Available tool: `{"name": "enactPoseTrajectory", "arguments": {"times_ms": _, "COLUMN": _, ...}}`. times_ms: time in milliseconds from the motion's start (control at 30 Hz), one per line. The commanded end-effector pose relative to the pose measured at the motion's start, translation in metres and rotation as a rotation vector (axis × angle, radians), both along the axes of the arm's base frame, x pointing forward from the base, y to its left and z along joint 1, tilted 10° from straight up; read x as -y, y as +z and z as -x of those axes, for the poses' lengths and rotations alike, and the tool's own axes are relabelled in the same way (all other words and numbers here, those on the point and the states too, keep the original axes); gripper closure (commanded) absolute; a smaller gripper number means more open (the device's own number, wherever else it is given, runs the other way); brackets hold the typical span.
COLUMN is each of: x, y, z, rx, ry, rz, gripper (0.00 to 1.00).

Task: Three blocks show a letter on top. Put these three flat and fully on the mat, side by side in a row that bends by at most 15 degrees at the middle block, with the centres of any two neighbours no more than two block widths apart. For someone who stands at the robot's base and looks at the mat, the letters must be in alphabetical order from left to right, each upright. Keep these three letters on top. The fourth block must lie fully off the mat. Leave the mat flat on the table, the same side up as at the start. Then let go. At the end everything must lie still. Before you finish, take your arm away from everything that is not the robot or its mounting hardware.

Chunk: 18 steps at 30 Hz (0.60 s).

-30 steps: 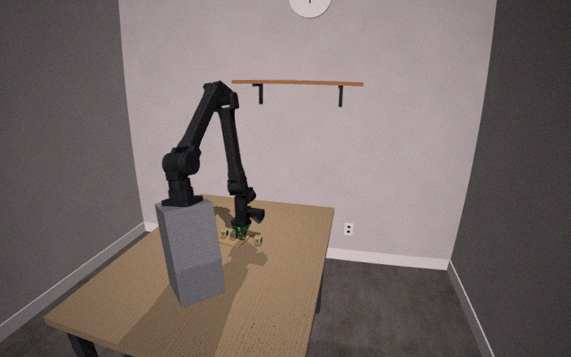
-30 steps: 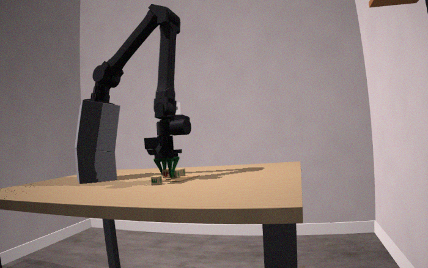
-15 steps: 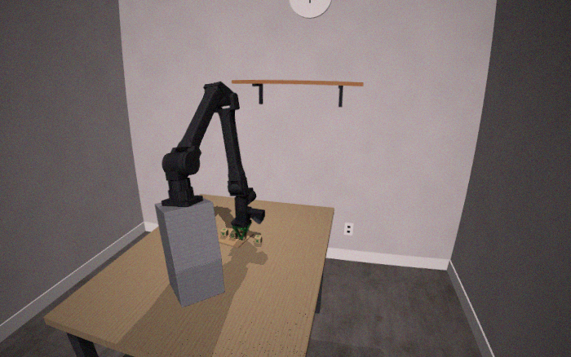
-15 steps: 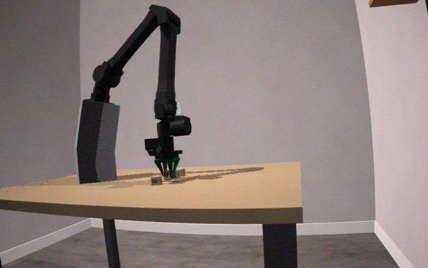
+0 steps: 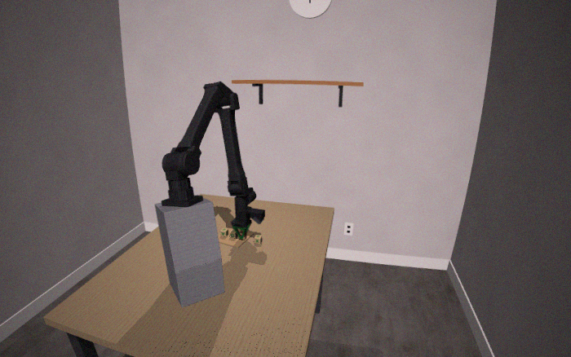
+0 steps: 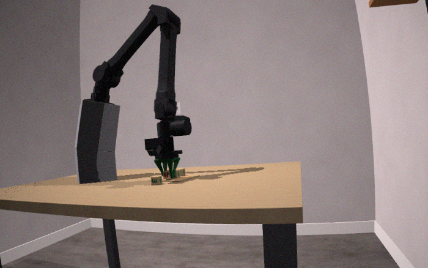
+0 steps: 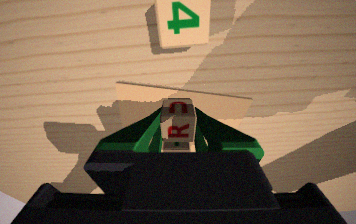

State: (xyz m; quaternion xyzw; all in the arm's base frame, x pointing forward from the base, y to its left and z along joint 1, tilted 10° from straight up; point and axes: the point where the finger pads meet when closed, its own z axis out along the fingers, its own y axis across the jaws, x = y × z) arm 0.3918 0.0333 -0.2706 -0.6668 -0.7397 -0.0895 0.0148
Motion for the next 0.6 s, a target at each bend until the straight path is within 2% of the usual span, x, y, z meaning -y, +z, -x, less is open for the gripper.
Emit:
{"name": "enactPoseTrajectory", "arguments": {"times_ms": 0, "x": -0.0033, "y": 0.0028, "z": -0.0055, "rx": 0.016, "ry": 0.000, "rz": 0.004, "gripper": 0.74}}
{"name": "enactPoseTrajectory", "arguments": {"times_ms": 567, "x": -0.0036, "y": 0.0038, "z": -0.0072, "rx": 0.016, "ry": 0.001, "rz": 0.004, "gripper": 0.74}}
